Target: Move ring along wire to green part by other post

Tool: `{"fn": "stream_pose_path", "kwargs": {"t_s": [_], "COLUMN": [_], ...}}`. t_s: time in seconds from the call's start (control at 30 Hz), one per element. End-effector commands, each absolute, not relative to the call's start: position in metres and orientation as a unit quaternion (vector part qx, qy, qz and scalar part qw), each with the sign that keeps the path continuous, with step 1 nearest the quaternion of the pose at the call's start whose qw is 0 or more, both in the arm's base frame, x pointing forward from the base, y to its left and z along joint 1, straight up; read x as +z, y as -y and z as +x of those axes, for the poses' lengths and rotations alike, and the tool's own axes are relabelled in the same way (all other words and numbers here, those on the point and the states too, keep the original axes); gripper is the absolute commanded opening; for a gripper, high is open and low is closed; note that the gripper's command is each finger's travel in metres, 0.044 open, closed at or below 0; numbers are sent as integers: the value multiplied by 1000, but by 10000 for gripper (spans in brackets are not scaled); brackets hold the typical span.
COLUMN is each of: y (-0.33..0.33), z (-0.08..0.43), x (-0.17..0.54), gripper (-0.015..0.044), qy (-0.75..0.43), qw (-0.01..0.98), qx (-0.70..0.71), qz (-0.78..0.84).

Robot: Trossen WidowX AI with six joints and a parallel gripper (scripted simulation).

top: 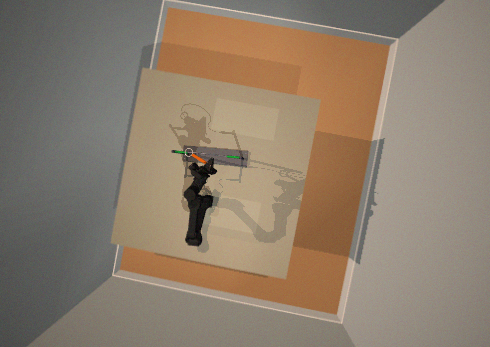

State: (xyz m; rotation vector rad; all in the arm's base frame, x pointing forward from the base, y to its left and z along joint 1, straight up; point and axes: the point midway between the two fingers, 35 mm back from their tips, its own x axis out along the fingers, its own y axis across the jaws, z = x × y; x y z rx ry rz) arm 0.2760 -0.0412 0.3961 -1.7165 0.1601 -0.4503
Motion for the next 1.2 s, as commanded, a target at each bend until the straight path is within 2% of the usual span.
{"fn": "stream_pose_path", "kwargs": {"t_s": [0.0,1.17], "y": [41,35], "z": [276,275], "x": [398,411], "gripper": [-150,-150], "qy": [-62,-14], "qw": [610,451], "qx": [-200,-225], "qz": [-764,-864]}}
